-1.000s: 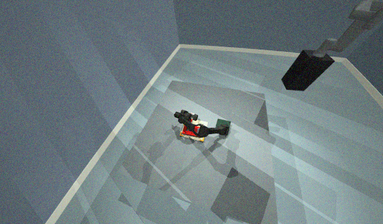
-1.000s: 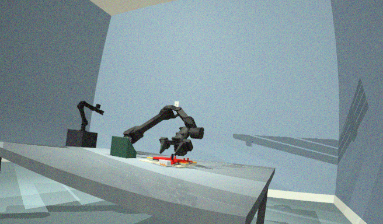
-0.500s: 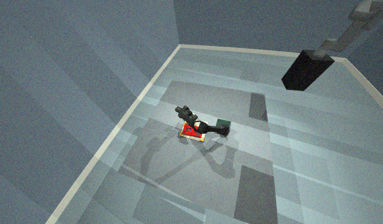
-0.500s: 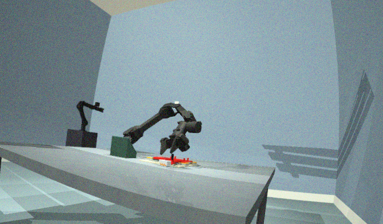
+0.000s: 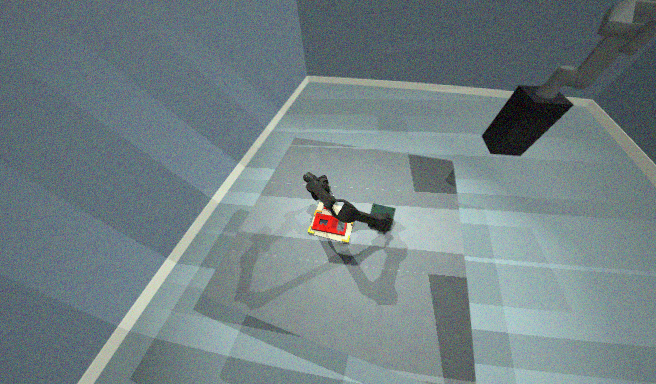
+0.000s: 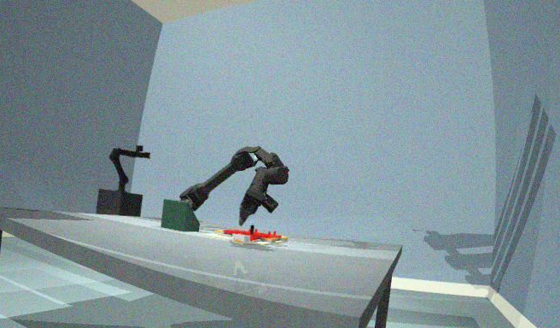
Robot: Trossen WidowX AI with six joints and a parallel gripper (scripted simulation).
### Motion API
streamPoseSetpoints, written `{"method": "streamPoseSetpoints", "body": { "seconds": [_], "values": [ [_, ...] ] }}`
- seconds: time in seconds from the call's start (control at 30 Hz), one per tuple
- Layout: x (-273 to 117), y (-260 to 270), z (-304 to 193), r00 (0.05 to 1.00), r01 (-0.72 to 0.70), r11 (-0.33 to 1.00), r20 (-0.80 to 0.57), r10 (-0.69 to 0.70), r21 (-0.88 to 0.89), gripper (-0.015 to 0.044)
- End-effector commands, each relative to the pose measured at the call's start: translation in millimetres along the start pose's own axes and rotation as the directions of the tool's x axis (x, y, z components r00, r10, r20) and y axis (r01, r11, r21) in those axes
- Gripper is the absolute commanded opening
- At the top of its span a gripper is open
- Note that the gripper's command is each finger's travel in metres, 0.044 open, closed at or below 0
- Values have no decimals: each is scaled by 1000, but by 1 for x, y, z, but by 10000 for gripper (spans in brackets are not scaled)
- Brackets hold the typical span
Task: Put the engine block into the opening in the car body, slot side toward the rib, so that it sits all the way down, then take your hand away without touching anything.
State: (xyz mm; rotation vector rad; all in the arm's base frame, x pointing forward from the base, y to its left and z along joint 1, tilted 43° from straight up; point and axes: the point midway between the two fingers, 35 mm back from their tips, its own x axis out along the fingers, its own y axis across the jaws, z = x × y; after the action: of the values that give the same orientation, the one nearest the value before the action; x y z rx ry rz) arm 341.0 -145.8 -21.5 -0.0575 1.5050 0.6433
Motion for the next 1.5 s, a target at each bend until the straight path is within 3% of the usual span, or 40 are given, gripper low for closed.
{"method": "streamPoseSetpoints", "body": {
  "seconds": [0.0, 0.3, 0.63, 1.0, 1.13, 1.47],
  "values": [
    [-2, -2, -1, 997, -64, 989, 53, 57, 130, 440],
    [-12, -8, -6, 974, -204, 907, 174, 148, 369, 440],
    [-25, -17, -11, 922, -373, 727, 317, 222, 577, 440],
    [-22, -23, -18, 918, -384, 712, 327, 225, 588, 440],
    [8, -15, -7, 917, -385, 712, 328, 226, 588, 440],
    [23, -11, -1, 917, -386, 712, 328, 226, 587, 440]
  ]
}}
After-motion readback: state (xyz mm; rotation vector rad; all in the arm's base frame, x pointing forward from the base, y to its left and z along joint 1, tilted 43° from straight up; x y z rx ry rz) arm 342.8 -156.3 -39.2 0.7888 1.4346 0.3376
